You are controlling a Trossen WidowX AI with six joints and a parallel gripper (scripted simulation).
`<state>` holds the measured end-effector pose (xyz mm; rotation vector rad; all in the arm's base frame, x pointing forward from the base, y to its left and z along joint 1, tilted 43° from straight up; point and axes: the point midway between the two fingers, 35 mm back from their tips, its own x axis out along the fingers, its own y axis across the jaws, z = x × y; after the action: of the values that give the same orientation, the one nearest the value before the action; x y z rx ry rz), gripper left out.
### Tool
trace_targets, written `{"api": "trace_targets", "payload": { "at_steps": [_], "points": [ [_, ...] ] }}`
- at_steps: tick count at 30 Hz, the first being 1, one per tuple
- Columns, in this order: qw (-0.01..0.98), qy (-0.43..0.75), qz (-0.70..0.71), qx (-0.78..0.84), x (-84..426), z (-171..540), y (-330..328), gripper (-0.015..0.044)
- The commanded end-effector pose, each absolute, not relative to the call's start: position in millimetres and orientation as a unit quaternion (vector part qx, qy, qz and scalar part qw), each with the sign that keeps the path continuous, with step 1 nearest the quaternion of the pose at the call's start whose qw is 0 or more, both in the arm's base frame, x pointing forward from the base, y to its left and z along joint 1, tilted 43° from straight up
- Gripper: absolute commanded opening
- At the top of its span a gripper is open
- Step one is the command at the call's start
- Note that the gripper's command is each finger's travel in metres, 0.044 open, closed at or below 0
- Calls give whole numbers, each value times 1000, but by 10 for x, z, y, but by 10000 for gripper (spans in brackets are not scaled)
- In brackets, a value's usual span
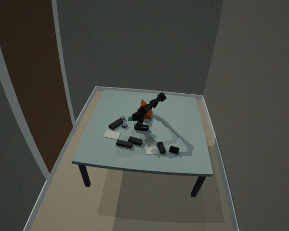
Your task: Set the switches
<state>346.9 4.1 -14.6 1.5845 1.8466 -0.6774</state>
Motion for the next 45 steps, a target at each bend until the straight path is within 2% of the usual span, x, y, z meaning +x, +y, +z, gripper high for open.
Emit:
{"api": "trace_targets", "payload": {
  "at_steps": [1,10,27,45],
  "points": [
    [289,726,-274,561,3628,-32,248,0],
    [249,768,-313,500,3761,228,557,0],
    [250,767,-310,504,3766,235,540,0],
    [304,664,-246,637,3202,-256,-188,0]
  ]
}}
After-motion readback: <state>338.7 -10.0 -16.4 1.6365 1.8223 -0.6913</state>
